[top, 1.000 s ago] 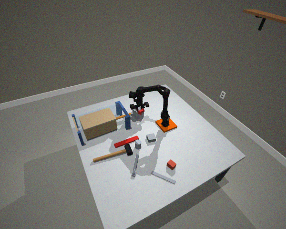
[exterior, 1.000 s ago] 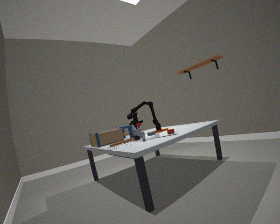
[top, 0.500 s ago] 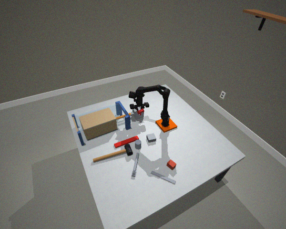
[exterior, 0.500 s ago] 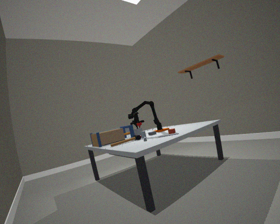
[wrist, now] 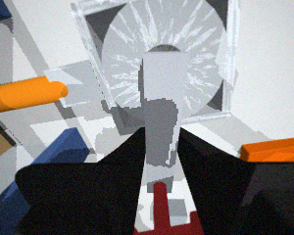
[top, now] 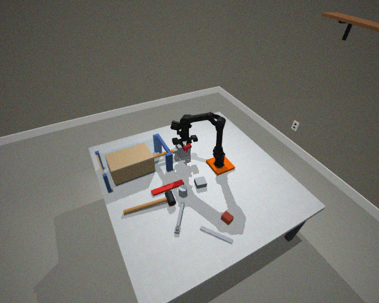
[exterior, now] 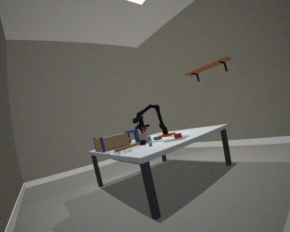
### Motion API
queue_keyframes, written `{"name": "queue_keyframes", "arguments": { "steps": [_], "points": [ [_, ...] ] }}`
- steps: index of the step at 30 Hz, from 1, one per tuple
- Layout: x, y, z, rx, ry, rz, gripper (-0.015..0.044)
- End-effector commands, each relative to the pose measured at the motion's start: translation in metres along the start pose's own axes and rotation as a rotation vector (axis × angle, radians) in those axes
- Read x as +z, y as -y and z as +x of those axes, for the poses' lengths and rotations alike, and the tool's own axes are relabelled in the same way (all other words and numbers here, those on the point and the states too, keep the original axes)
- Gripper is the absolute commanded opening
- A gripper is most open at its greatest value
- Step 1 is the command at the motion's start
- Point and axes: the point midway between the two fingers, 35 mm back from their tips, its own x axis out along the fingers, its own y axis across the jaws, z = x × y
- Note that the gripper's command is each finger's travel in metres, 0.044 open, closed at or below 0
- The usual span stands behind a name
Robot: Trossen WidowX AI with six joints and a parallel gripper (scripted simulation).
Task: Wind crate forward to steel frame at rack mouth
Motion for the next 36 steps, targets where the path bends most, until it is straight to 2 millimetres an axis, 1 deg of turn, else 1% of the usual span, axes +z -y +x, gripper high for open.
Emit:
{"name": "queue_keyframes", "arguments": {
  "steps": [1, 8, 12, 20, 24, 36],
  "points": [
    [0.0006, 0.0025, 0.004, -0.013, -0.001, -0.045, 0.0],
    [0.0006, 0.0025, 0.0041, -0.013, -0.001, -0.046, 0.0],
    [0.0005, 0.0005, 0.0041, -0.009, -0.001, -0.004, 0.0],
    [0.0005, 0.0005, 0.0041, -0.009, -0.001, -0.004, 0.0],
    [0.0005, -0.0015, 0.0041, -0.005, -0.001, 0.042, 0.0],
    [0.0005, -0.0019, 0.0041, -0.003, 0.0, 0.056, 0.0]
  ]
}}
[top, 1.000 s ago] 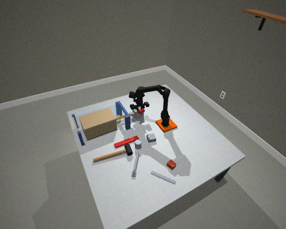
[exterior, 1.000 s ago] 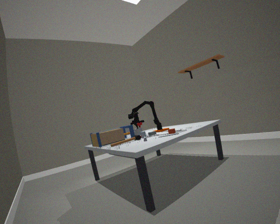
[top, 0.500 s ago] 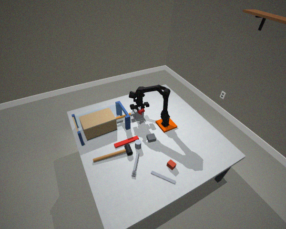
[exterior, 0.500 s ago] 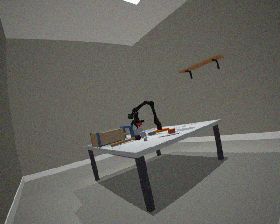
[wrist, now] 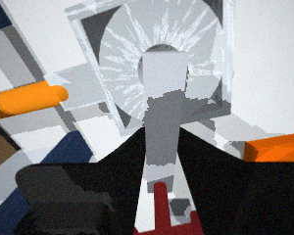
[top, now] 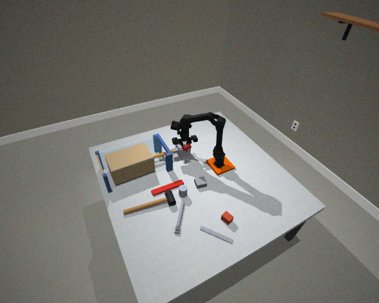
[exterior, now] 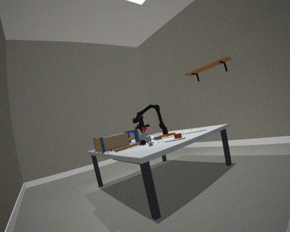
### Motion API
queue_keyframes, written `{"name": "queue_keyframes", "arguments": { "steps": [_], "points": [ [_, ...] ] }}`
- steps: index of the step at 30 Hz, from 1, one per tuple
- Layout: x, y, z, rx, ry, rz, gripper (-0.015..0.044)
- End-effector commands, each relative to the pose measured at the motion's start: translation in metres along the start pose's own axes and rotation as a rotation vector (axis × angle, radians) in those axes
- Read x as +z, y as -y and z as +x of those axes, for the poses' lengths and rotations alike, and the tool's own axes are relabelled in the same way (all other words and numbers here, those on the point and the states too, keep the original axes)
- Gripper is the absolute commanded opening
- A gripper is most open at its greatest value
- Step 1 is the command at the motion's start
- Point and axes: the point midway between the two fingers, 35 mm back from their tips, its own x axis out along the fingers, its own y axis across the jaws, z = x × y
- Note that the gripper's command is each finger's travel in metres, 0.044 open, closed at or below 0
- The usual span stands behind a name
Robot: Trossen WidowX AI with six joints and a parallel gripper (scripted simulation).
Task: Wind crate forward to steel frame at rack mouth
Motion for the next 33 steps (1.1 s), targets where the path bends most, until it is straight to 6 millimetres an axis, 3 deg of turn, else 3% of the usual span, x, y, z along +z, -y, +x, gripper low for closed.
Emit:
{"name": "queue_keyframes", "arguments": {
  "steps": [1, 33],
  "points": [
    [0.0007, -0.0015, 0.0039, -0.004, -0.003, 0.015, 0.0],
    [0.0006, -0.0016, 0.004, -0.003, -0.003, 0.021, 0.0]
  ]
}}
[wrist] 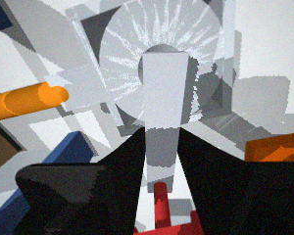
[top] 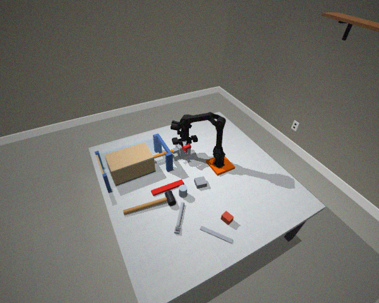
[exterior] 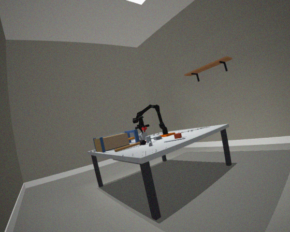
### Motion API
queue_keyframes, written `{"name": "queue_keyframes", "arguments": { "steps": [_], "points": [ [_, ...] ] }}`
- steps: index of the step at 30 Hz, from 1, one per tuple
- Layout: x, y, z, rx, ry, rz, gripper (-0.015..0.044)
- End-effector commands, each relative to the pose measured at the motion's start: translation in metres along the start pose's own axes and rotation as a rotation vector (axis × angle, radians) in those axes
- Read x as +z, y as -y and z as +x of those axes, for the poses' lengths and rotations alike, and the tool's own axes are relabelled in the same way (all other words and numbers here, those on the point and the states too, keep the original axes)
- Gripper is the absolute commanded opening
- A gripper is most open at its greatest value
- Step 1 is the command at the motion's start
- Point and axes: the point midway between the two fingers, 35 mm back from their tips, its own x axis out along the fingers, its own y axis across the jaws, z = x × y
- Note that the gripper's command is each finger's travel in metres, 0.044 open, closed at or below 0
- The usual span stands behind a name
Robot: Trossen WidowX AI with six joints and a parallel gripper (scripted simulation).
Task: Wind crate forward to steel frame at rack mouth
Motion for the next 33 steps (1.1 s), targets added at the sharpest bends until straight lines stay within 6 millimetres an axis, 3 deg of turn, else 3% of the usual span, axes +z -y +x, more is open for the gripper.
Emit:
{"name": "queue_keyframes", "arguments": {
  "steps": [1, 11, 17, 33],
  "points": [
    [0.0007, -0.002, 0.004, -0.003, -0.003, 0.03, 0.0],
    [0.0007, -0.003, 0.0038, -0.001, -0.003, 0.052, 0.0],
    [0.0008, 0.0024, 0.0038, -0.012, -0.004, -0.064, 0.0],
    [0.001, 0.0045, 0.0038, -0.018, -0.004, -0.123, 0.0]
  ]
}}
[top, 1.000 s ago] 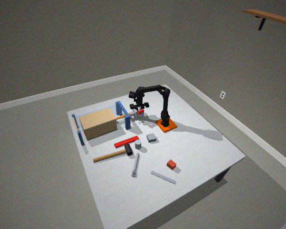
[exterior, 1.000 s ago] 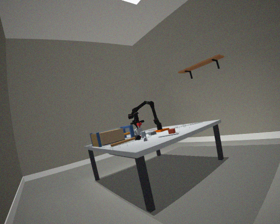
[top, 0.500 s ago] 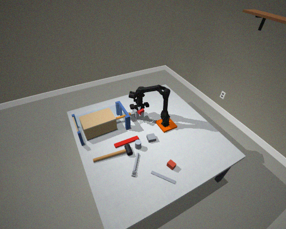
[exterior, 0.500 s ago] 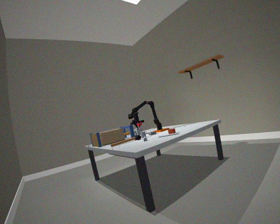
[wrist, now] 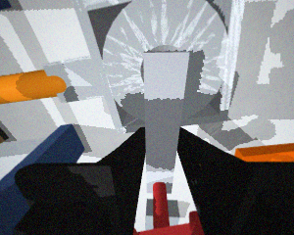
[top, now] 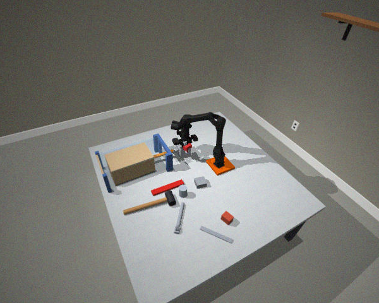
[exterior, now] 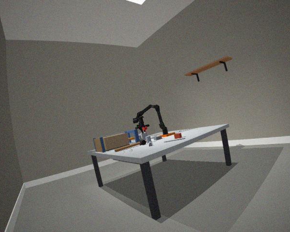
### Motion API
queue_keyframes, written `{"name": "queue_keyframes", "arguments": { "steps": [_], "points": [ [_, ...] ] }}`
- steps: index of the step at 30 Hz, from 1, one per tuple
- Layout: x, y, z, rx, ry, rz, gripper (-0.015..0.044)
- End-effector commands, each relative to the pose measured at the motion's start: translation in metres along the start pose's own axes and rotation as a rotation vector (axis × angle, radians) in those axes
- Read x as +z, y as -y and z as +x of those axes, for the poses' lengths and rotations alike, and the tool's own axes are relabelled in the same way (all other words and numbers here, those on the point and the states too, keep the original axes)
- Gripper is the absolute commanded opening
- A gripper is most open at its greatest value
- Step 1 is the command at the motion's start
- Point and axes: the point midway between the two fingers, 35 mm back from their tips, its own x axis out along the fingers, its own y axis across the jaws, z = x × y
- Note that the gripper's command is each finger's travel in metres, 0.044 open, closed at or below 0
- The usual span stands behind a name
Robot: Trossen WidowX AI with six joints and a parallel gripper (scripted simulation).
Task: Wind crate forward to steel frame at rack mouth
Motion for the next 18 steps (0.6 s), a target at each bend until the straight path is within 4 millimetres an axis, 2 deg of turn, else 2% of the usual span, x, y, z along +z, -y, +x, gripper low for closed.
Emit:
{"name": "queue_keyframes", "arguments": {
  "steps": [1, 18],
  "points": [
    [0.0002, 0.0016, 0.004, -0.011, -0.002, -0.02, 0.0],
    [0.0002, -0.0024, 0.004, -0.003, -0.002, 0.069, 0.0]
  ]
}}
